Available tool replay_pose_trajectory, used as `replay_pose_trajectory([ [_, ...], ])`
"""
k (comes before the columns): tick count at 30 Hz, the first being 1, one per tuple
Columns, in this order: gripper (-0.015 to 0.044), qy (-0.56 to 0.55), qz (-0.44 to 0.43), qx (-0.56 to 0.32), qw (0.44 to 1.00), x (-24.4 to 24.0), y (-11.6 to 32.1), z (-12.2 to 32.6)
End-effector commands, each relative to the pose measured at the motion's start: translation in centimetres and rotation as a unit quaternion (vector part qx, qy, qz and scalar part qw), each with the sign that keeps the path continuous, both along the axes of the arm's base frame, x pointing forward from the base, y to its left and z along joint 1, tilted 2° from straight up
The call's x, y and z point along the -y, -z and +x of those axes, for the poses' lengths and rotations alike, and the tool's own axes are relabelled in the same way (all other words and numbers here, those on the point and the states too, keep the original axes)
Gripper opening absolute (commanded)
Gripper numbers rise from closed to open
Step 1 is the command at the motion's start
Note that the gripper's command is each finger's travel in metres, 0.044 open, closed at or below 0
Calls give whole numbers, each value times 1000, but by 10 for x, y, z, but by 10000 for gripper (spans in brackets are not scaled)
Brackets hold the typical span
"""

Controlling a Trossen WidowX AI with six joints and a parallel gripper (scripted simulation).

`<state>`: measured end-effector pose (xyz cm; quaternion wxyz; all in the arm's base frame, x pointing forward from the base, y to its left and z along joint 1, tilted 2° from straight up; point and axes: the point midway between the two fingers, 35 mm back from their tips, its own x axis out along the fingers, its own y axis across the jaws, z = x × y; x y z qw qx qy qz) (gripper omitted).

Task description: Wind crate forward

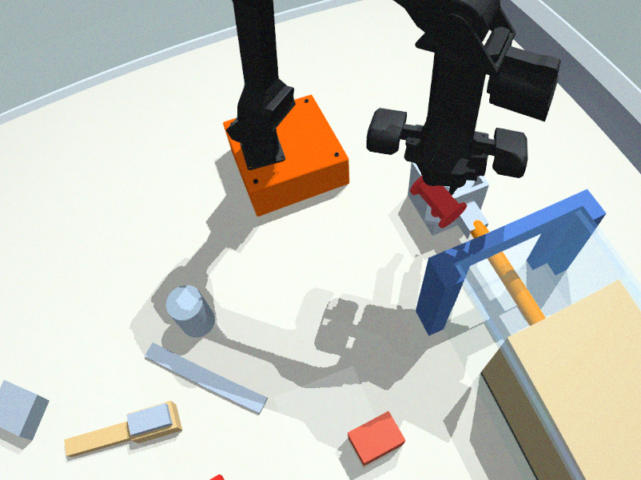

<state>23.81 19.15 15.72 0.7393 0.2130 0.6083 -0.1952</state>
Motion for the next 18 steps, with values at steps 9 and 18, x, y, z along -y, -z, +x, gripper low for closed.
replay_pose_trajectory([
  [9, 0, 103, -24, 34, 994, -22, -8, -34],
  [18, 0, 123, -72, 78, 987, -28, -16, -42],
])
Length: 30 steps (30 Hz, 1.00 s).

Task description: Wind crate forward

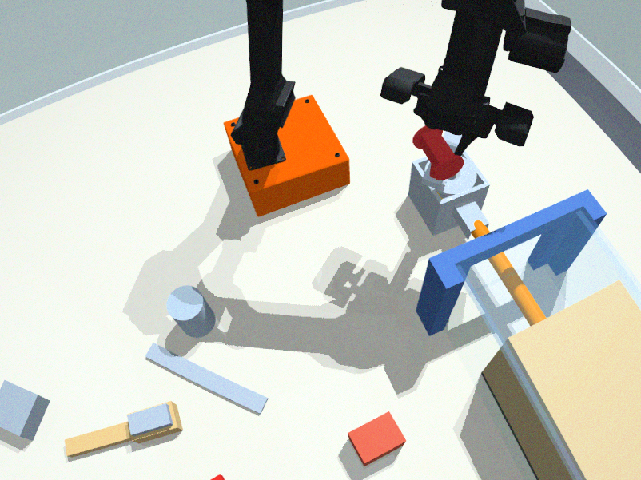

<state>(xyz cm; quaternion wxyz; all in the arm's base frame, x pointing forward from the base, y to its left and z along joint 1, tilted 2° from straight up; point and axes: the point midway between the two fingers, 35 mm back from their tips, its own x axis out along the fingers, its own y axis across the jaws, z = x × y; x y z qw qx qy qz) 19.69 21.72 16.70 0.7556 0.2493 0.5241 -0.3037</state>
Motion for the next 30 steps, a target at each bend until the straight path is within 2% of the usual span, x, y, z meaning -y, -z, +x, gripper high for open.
replay_pose_trajectory([
  [1, 0, 6, -15, 20, 1000, -3, -6, -1],
  [30, 0, 7, -21, 24, 999, -5, 30, 3],
])
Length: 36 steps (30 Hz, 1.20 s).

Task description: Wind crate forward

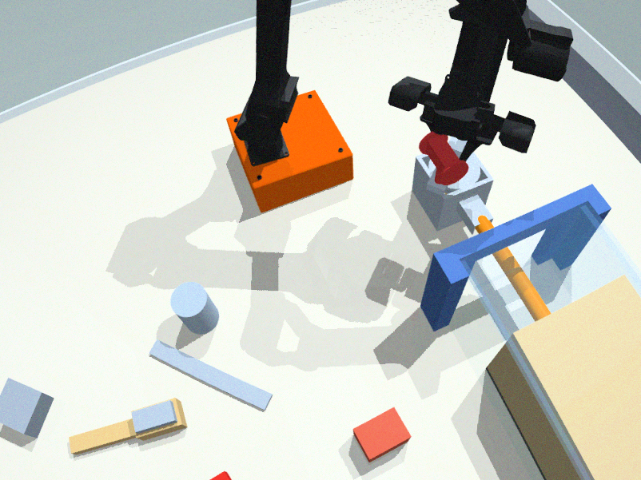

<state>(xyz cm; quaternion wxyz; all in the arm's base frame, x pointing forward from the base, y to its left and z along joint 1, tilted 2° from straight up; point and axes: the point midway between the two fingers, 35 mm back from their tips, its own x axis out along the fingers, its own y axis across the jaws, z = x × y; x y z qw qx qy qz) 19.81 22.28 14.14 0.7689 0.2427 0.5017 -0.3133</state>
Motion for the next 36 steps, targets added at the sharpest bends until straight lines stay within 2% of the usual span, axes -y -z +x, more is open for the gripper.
replay_pose_trajectory([
  [1, 0, 2, -1, 5, 1000, 0, 6, 2],
  [17, 0, 2, -2, 5, 1000, 2, 32, 1],
  [36, 0, 2, -2, 5, 1000, -2, 17, 2],
])
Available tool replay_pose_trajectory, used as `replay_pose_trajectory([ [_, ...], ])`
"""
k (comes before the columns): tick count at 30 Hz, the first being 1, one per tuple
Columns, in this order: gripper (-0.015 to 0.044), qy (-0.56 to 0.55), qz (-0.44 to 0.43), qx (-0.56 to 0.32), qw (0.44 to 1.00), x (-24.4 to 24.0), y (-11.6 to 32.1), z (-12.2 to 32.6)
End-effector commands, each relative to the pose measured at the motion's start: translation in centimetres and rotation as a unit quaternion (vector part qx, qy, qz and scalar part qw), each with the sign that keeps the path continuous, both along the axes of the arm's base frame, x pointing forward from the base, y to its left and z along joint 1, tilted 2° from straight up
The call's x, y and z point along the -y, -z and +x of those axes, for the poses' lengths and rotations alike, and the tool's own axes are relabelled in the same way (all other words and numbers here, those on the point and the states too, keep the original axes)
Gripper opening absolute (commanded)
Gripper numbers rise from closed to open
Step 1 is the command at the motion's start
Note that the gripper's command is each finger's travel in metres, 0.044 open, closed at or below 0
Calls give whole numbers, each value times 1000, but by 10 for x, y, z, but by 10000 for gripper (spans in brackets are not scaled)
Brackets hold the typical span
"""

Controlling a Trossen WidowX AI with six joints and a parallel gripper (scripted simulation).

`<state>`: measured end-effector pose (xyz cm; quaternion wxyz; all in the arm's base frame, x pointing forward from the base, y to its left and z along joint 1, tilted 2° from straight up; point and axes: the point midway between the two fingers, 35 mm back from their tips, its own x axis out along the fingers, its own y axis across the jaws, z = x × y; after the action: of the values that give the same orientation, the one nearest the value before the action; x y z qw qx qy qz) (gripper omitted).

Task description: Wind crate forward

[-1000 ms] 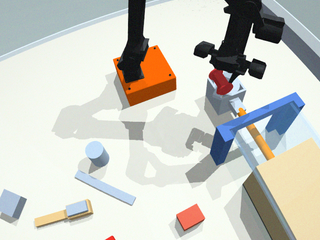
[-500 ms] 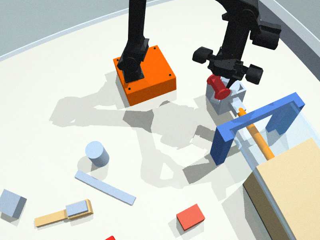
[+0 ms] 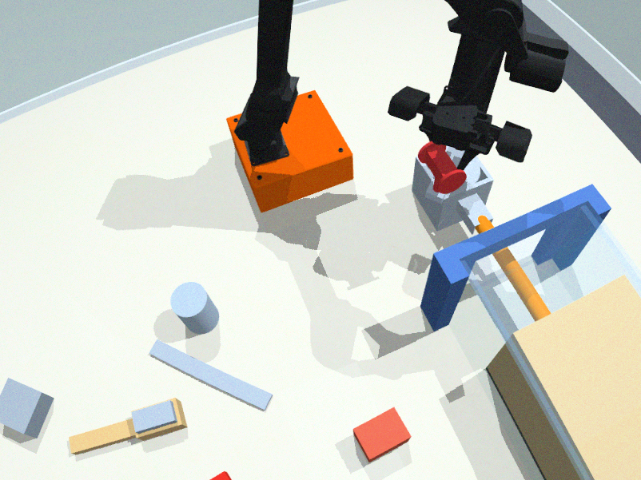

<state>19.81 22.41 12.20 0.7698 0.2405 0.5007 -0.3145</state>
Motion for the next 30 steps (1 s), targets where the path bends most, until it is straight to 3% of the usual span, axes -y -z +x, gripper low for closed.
replay_pose_trajectory([
  [1, 0, 2, 1, 5, 1000, -1, -1, 2],
  [30, 0, 2, 0, 5, 1000, 1, 17, 1],
])
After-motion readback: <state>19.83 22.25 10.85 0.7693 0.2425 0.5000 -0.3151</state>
